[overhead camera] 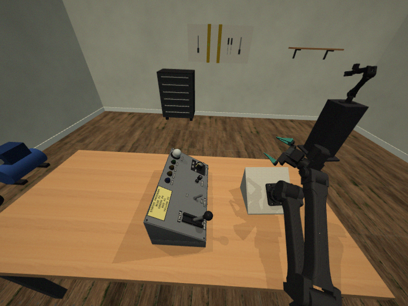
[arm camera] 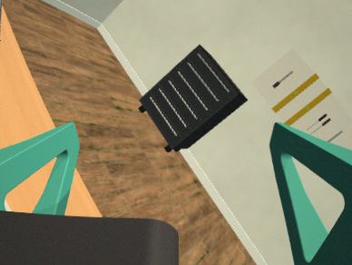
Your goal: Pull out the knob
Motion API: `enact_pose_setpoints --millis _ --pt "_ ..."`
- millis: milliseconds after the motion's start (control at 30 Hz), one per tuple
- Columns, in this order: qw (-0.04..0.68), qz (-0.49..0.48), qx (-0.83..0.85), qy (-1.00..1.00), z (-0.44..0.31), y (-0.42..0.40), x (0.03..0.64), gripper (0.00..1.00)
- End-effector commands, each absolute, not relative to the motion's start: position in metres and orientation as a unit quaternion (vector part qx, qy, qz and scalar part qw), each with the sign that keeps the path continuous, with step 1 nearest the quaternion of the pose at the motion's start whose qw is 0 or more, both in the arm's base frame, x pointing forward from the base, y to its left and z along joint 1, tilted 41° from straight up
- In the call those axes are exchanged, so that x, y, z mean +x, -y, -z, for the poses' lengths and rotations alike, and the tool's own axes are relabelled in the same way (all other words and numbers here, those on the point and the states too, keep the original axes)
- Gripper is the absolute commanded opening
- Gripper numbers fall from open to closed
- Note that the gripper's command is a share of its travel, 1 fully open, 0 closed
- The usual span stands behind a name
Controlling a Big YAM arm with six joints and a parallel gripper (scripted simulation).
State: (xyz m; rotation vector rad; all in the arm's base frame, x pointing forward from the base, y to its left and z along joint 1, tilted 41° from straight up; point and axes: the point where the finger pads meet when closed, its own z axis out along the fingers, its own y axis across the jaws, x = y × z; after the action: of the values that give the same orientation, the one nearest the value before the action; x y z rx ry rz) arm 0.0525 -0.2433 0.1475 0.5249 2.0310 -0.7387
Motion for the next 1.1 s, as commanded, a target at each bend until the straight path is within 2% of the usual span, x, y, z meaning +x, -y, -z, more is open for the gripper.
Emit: enact_pose_setpoints --millis 0,533,733,1067 --pt "0.443 0.3 0.21 -0.818 -0.15 0.245 0.052 1.0" --pt "0.443 0.3 0.21 -0.818 -0.15 0.245 0.052 1.0" --pt "0.448 0.314 0.195 -0.814 -0.181 0.259 0.054 1.0" --pt "0.494 0.223 0.194 -0.818 -0.188 0.257 0.108 1.0"
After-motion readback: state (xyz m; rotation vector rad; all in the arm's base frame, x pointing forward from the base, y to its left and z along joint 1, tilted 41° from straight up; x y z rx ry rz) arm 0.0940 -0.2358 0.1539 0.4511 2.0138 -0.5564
